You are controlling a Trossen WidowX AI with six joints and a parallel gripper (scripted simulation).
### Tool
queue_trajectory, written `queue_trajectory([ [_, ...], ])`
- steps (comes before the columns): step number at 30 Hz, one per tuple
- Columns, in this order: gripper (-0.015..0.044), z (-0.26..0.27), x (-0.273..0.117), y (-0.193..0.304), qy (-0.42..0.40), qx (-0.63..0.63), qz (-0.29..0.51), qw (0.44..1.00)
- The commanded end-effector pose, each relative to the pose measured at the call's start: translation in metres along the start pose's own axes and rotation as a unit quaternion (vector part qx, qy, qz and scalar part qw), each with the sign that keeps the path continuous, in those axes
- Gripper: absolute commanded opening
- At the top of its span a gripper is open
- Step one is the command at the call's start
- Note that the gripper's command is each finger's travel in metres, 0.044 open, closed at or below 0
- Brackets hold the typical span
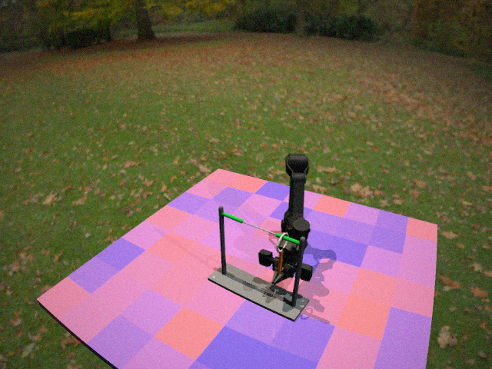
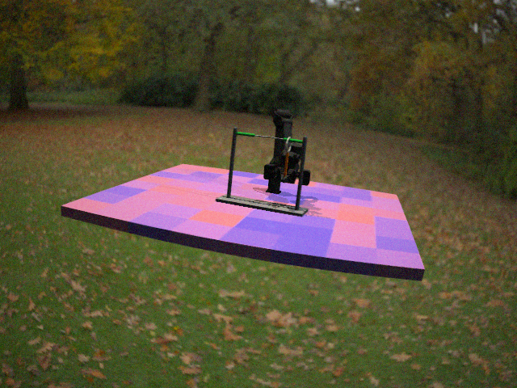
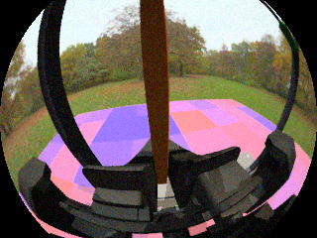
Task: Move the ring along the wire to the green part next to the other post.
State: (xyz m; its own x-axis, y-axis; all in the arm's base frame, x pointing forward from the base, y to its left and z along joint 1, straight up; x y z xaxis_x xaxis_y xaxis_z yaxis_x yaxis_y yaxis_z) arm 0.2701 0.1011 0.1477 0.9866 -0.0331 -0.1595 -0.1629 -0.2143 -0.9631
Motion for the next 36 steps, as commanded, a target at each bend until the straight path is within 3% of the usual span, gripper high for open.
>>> queue_trajectory([
  [1, -0.015, 0.0, 0.0, 0.001, 0.002, 0.002, 0.0, 1.0],
  [8, -0.015, 0.0, 0.0, 0.001, 0.002, 0.002, 0.0, 1.0],
  [20, 0.016, 0.0, -0.001, 0.0, 0.0, 0.0, 0.0, 1.0],
  [36, 0.016, 0.001, -0.043, 0.0, 0.001, 0.002, 0.002, 1.0],
])
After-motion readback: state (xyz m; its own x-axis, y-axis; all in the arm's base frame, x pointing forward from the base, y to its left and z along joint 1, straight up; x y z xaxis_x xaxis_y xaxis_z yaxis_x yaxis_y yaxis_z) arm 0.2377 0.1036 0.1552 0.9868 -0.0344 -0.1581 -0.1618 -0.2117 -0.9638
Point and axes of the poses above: the point midway between the two fingers, 35 mm back from their tips, its own x axis out along the fingers, its own z axis across the jaws, y = z × x, the point moved 8 cm from there along -x, back along the fingers, and after that the axes turned 13 degrees about -x, right-handed, at the moved point
